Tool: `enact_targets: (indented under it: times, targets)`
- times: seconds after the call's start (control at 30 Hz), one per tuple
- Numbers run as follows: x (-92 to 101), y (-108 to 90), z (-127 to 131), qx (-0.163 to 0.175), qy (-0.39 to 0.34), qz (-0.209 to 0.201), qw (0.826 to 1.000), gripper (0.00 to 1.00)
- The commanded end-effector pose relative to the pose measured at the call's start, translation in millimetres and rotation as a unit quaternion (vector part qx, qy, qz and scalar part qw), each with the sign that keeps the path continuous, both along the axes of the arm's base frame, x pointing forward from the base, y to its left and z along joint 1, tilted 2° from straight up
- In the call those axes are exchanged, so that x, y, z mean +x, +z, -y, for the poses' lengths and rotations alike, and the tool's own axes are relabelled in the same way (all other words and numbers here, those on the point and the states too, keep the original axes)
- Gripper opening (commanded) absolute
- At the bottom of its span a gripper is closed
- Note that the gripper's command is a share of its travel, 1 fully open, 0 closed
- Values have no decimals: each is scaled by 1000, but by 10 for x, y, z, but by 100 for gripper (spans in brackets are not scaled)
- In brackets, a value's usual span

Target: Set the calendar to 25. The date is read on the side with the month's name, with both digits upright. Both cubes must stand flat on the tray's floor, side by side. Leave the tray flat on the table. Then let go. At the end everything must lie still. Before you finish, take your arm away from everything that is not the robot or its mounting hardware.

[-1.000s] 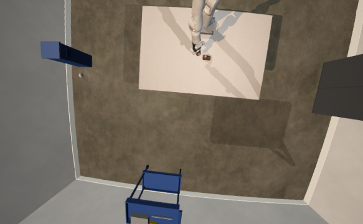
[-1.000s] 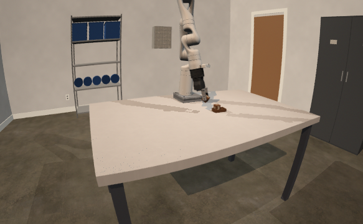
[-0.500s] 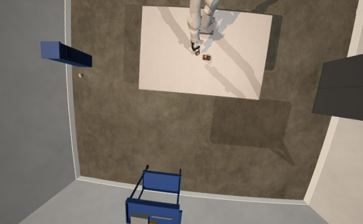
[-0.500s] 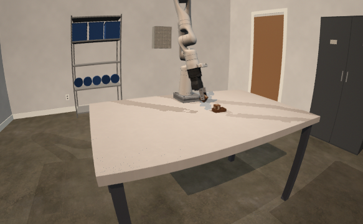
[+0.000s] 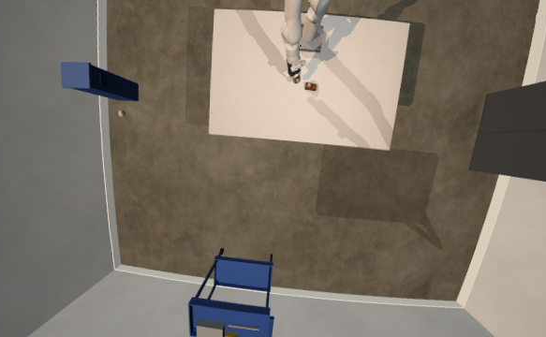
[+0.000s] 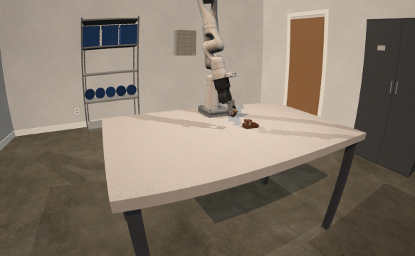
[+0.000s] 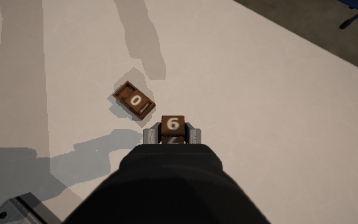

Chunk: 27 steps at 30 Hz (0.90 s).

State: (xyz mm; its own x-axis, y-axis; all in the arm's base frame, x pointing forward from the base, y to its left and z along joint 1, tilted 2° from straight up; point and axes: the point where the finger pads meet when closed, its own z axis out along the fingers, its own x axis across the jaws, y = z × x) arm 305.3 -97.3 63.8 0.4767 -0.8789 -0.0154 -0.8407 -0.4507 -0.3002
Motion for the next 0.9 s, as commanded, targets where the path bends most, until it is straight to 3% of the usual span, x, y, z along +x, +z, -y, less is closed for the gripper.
enact_targets:
  times: [0.0, 0.33, 0.87]
  targets:
    - [-26, -24, 18, 5, -4, 1, 1000, 60]
    - [-70, -86, 8, 20, -1, 15, 1000, 60]
    - [-70, -81, 1, 51, -3, 73, 996, 60]
